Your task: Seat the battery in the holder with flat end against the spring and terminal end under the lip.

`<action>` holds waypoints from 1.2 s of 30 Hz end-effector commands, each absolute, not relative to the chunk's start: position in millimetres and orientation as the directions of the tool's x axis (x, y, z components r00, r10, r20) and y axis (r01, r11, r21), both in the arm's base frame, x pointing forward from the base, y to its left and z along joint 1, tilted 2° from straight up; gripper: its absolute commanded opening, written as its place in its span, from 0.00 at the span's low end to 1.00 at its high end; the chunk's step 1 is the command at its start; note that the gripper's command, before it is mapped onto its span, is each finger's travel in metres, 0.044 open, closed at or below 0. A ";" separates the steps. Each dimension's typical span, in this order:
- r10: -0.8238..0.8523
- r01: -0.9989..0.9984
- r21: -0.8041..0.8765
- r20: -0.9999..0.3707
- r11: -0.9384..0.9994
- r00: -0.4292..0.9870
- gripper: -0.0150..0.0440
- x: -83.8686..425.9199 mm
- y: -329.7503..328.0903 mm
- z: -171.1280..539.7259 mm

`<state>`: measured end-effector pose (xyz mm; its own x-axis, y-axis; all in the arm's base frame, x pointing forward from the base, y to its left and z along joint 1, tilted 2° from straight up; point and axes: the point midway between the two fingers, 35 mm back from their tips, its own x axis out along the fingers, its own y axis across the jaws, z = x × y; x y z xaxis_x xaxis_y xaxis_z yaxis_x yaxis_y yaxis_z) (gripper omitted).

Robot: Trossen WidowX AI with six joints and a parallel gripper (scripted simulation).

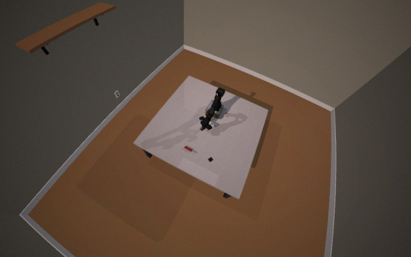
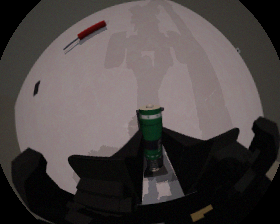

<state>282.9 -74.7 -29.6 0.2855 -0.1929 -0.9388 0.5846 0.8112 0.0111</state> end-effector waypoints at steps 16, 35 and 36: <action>-0.263 0.591 0.009 -0.890 0.807 0.373 0.39 275.3 -71.2 -37.6; -0.256 0.588 0.018 -0.889 0.809 0.380 0.39 268.2 -66.9 -41.3; -0.256 0.588 0.018 -0.889 0.809 0.380 0.39 267.7 -66.5 -41.2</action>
